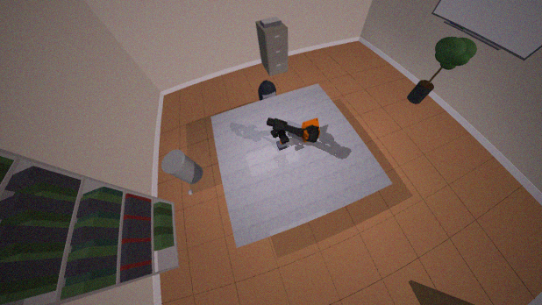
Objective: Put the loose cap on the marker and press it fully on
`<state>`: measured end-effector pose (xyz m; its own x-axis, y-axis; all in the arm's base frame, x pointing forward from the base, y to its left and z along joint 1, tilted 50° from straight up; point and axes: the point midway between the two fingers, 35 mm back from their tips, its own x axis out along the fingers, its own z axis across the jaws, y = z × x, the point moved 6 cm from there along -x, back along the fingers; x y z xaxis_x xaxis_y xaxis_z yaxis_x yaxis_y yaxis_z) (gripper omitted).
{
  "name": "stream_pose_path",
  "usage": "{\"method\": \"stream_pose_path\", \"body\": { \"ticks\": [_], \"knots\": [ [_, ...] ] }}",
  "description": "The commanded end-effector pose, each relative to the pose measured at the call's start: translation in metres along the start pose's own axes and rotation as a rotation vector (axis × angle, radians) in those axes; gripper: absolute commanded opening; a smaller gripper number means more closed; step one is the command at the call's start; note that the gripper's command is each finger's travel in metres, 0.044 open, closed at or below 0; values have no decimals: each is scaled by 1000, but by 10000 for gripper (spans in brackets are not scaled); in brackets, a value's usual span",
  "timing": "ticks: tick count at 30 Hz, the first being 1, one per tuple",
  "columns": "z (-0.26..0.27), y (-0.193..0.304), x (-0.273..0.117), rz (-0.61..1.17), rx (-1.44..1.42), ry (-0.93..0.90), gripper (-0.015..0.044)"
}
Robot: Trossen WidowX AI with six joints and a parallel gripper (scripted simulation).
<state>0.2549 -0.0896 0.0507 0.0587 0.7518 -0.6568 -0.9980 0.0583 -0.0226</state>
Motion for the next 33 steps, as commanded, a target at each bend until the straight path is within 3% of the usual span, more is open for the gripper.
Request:
{"method": "stream_pose_path", "body": {
  "ticks": [1, 19, 26, 31, 33],
  "knots": [
    [1, 0, 7, -1, 4, -6, 0],
    [0, -1, 13, -7, -2, 2, 0],
    [-1, -1, -72, -5, 1, 4, 0],
    [-1, 0, -74, -5, 1, 4, 0],
    [-1, 0, -74, -5, 1, 4, 53]
  ]
}}
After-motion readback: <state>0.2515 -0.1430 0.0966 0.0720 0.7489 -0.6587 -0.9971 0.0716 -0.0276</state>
